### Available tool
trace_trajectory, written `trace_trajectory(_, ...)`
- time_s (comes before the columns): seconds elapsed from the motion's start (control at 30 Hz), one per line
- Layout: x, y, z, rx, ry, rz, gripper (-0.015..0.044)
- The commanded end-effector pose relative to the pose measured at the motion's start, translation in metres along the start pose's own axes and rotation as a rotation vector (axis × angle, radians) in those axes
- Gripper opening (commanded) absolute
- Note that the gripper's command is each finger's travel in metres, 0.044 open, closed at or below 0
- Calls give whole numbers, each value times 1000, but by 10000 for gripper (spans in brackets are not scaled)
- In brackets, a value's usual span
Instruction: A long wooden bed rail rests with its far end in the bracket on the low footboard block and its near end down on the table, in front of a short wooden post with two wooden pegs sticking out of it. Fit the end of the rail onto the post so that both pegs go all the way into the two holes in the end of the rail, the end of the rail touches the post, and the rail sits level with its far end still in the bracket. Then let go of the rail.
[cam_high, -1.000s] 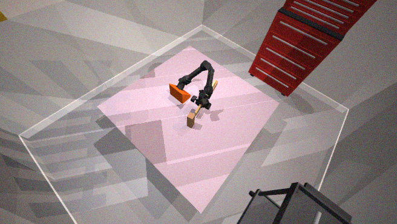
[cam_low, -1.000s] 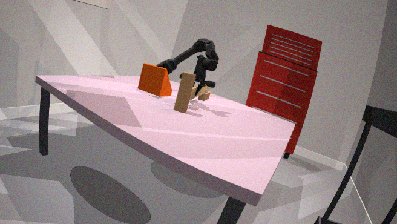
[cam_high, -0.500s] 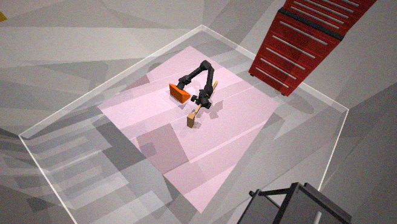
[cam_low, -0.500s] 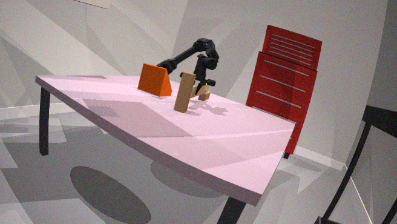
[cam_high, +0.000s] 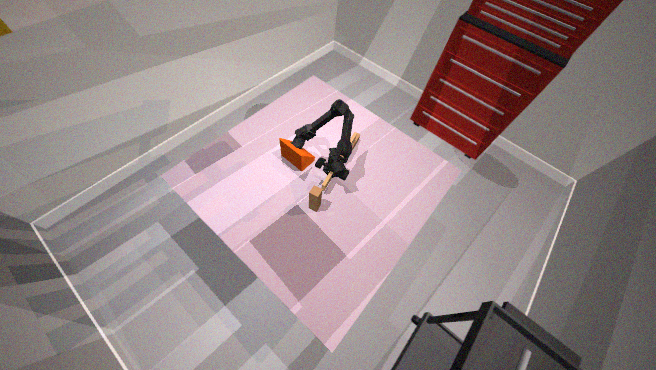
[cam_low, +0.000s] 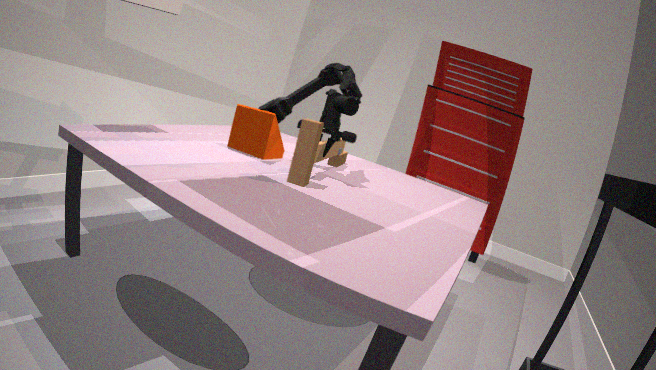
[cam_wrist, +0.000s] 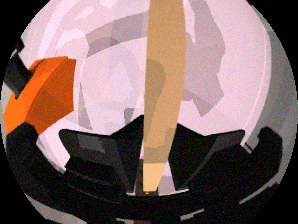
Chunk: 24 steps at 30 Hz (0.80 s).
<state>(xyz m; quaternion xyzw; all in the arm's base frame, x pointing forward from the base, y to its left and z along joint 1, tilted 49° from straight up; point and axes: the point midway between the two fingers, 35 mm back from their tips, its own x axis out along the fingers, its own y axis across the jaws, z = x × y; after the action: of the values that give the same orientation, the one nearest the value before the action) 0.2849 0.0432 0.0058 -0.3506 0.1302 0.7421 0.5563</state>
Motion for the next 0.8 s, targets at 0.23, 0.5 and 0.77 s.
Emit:
trace_trajectory(0.23,-4,1,-1,4,5,-4,0)
trace_trajectory(0.5,-5,1,-1,4,5,-4,0)
trace_trajectory(0.77,-2,1,-1,4,5,-4,0)
